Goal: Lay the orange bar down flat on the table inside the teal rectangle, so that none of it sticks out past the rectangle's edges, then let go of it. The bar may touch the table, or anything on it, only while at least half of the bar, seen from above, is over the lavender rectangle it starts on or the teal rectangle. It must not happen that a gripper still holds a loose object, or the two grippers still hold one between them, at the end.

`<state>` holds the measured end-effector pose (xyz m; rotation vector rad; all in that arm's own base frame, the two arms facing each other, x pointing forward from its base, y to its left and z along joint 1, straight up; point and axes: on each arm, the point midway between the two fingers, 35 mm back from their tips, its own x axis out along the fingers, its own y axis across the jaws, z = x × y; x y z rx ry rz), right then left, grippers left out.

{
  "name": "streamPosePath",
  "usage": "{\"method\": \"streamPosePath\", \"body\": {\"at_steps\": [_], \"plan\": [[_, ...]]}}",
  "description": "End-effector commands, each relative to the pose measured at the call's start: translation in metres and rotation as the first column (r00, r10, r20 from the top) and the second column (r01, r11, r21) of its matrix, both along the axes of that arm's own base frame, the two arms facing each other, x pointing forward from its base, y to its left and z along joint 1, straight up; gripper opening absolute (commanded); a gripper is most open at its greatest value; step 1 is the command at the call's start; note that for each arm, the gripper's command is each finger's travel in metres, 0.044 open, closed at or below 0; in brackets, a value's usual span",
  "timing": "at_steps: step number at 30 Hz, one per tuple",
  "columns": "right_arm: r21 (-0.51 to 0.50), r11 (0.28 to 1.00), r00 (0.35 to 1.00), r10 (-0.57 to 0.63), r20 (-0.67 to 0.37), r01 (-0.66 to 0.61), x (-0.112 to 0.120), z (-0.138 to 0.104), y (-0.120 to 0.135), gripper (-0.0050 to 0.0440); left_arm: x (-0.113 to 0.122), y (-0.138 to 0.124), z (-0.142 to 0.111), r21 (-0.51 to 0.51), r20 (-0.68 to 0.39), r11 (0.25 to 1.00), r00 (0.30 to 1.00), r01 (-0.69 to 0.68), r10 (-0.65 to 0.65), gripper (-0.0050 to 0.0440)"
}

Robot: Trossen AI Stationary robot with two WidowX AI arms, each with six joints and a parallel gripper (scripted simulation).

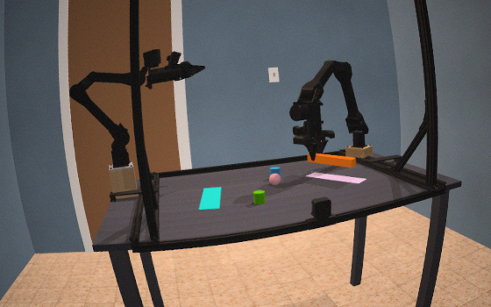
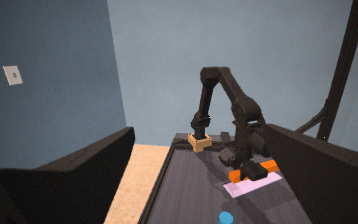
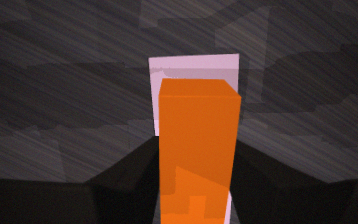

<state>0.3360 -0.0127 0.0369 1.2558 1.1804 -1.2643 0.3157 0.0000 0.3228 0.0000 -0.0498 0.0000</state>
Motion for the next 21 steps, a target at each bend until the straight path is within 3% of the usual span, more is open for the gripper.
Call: {"method": "streamPosePath", "body": {"at_steps": [1, 21], "plan": [[0.000, 0.997, 0.997, -0.077, 0.006, 0.077, 0.015, 0.004, -0.016, 0.0000, 0.000, 0.000, 0.000, 0.000, 0.000, 1.000, 1.000, 0.000, 0.000, 0.0440], [0.000, 0.935, 0.935, -0.355, 0.006, 0.355, 0.050, 0.008, -0.083, 0.0000, 0.000, 0.000, 0.000, 0.000, 0.000, 1.000, 1.000, 0.000, 0.000, 0.0440]]}}
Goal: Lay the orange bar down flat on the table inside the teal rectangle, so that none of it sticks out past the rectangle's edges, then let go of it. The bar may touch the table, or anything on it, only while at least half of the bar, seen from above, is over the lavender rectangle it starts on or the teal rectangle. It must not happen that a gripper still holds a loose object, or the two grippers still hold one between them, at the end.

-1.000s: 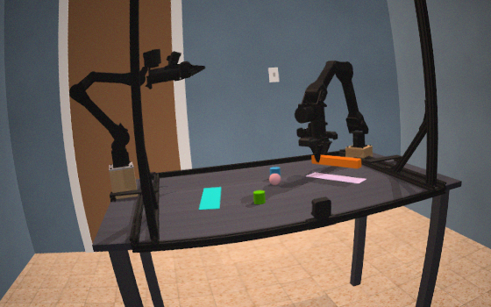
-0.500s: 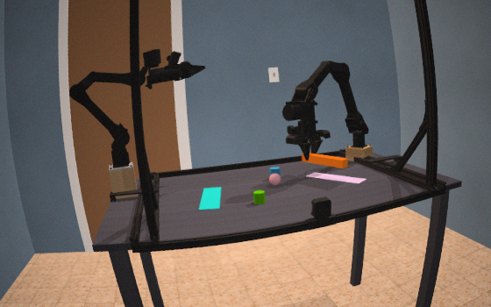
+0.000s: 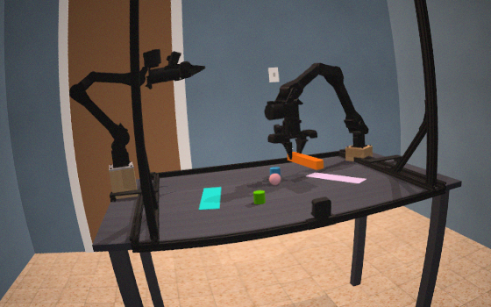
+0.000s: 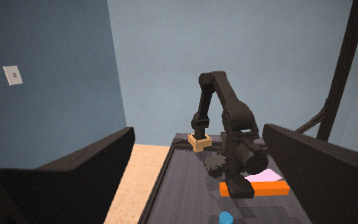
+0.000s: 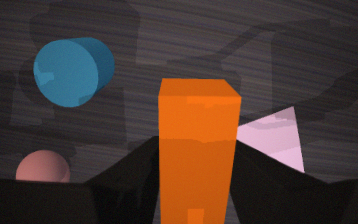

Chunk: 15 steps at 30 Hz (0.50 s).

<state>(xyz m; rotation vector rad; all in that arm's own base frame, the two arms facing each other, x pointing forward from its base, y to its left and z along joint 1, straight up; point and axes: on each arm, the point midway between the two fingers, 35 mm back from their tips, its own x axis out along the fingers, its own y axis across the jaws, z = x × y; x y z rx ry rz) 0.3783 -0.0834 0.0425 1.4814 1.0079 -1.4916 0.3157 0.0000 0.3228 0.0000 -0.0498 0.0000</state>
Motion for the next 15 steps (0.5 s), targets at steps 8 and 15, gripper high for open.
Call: {"method": "streamPosePath", "body": {"at_steps": [8, 15], "plan": [[-0.001, 0.986, 0.986, -0.165, 0.007, 0.165, 0.016, 0.002, -0.043, 0.0000, 0.000, 0.000, 0.000, 0.000, 0.000, 1.000, 1.000, 0.000, 0.000, 0.0440], [-0.001, 0.960, 0.960, -0.280, 0.007, 0.280, 0.022, 0.002, -0.075, 0.0000, 0.000, 0.000, 0.000, 0.000, 0.000, 1.000, 1.000, 0.000, 0.000, 0.0440]]}}
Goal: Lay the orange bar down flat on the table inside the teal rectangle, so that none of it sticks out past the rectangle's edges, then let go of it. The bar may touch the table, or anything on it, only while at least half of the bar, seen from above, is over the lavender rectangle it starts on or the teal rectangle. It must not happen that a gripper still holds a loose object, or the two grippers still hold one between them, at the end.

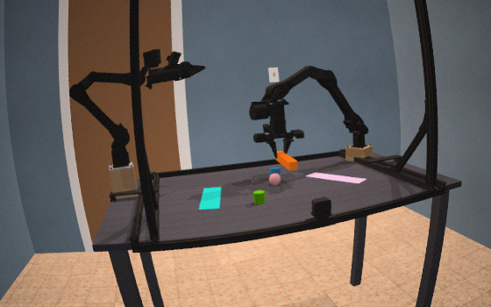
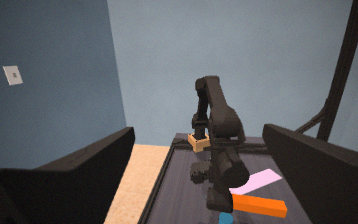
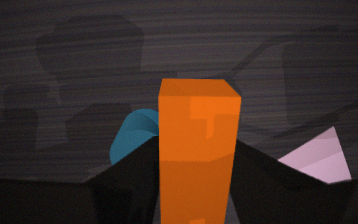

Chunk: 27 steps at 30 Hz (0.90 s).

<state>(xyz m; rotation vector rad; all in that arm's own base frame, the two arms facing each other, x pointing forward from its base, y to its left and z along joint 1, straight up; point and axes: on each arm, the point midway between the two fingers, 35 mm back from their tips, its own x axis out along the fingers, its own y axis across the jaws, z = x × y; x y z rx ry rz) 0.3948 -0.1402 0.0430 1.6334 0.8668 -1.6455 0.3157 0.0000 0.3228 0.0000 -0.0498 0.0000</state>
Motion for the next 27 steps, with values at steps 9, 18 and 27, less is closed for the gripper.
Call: {"method": "streamPosePath", "body": {"at_steps": [9, 18, 27], "plan": [[-0.002, 0.984, 0.984, -0.180, 0.008, 0.180, 0.007, 0.000, -0.051, 0.0000, 0.000, 0.000, 0.000, 0.000, 0.000, 1.000, 1.000, 0.000, 0.000, 0.0440], [-0.002, 0.945, 0.945, -0.327, 0.008, 0.327, 0.004, -0.003, -0.094, 0.0000, 0.000, 0.000, 0.000, 0.000, 0.000, 1.000, 1.000, 0.000, 0.000, 0.0440], [-0.002, 0.902, 0.902, -0.433, 0.008, 0.433, -0.002, -0.006, -0.126, 0.0000, 0.000, 0.000, 0.000, 0.000, 0.000, 1.000, 1.000, 0.000, 0.000, 0.0440]]}}
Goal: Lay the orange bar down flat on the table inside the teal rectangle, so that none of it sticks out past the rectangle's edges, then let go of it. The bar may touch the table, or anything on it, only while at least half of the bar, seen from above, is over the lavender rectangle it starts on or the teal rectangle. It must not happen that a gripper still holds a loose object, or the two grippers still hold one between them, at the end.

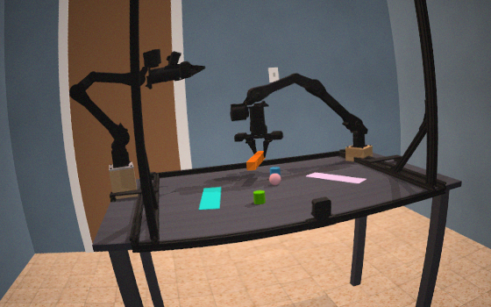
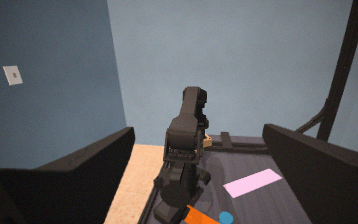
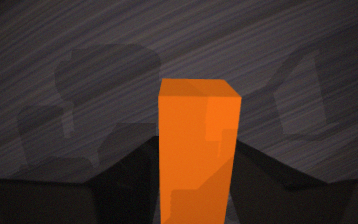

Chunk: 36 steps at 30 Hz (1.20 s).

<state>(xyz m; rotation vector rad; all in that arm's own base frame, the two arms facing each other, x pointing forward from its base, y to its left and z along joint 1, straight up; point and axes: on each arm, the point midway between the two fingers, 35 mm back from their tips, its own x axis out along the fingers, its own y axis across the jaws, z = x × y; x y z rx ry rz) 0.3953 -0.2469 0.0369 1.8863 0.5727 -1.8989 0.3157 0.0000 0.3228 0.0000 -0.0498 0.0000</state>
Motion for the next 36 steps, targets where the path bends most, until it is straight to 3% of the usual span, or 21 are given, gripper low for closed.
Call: {"method": "streamPosePath", "body": {"at_steps": [1, 12, 19, 25, 27, 36], "plan": [[-0.004, 0.998, 0.998, -0.070, 0.008, 0.070, -0.003, 0.000, -0.021, 0.0000, 0.000, 0.000, 0.000, 0.000, 0.000, 1.000, 1.000, 0.000, 0.000, 0.0440], [-0.004, 0.997, 0.997, -0.073, 0.008, 0.073, -0.003, 0.000, -0.022, 0.0000, 0.003, -0.001, -0.001, 0.022, -0.016, 1.000, 1.000, 0.000, 0.000, 0.0440], [-0.004, 0.997, 0.997, -0.073, 0.008, 0.073, -0.003, 0.000, -0.022, 0.0000, 0.038, -0.007, -0.019, 0.242, -0.184, 0.969, 0.983, 0.041, 0.004, 0.0440], [-0.004, 0.997, 0.997, -0.073, 0.008, 0.073, -0.003, 0.000, -0.022, 0.0000, 0.066, -0.014, -0.040, 0.418, -0.325, 0.898, 0.946, 0.135, 0.009, 0.0440], [-0.004, 0.997, 0.997, -0.073, 0.008, 0.073, -0.003, 0.000, -0.022, 0.0000, 0.066, -0.014, -0.040, 0.418, -0.325, 0.898, 0.946, 0.135, 0.009, 0.0440], [-0.004, 0.997, 0.997, -0.073, 0.008, 0.073, -0.003, 0.000, -0.022, 0.0000, 0.103, -0.026, -0.078, 0.605, -0.519, 0.715, 0.855, 0.350, 0.021, 0.0440]]}}
